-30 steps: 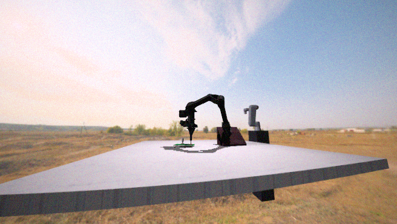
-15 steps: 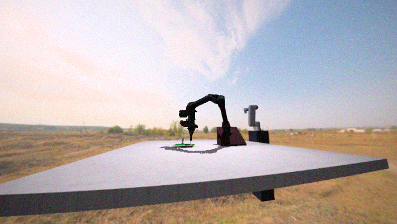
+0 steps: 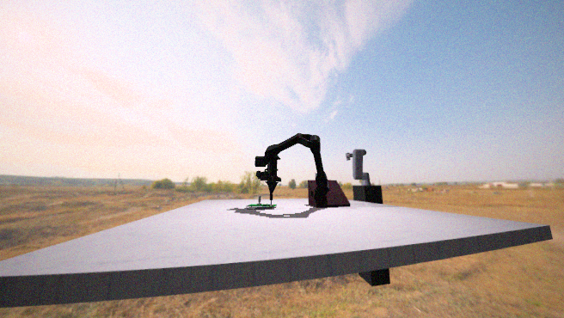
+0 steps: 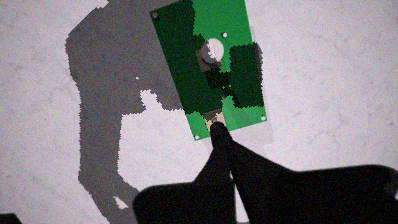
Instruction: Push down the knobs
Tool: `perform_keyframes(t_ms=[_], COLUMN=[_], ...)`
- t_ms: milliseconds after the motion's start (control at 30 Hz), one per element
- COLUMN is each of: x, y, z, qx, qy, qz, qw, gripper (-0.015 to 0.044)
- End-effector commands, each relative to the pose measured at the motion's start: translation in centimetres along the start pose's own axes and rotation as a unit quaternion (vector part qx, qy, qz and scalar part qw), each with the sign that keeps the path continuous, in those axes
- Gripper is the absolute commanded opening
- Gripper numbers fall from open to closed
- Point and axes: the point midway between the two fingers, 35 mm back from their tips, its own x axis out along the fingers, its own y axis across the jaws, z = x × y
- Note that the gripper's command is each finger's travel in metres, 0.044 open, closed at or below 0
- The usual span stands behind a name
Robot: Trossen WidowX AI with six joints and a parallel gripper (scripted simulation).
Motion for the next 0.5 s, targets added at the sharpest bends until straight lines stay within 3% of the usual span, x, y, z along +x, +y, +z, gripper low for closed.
perform_keyframes(t_ms=[0, 467], x=[1.71, 2.45], y=[0.27, 0.27], z=[-0.06, -0.08], qx=[-0.008, -0.008], qy=[0.012, 0.012], qz=[0.0, 0.0], qw=[1.0, 1.0], gripper=[0.0, 0.0])
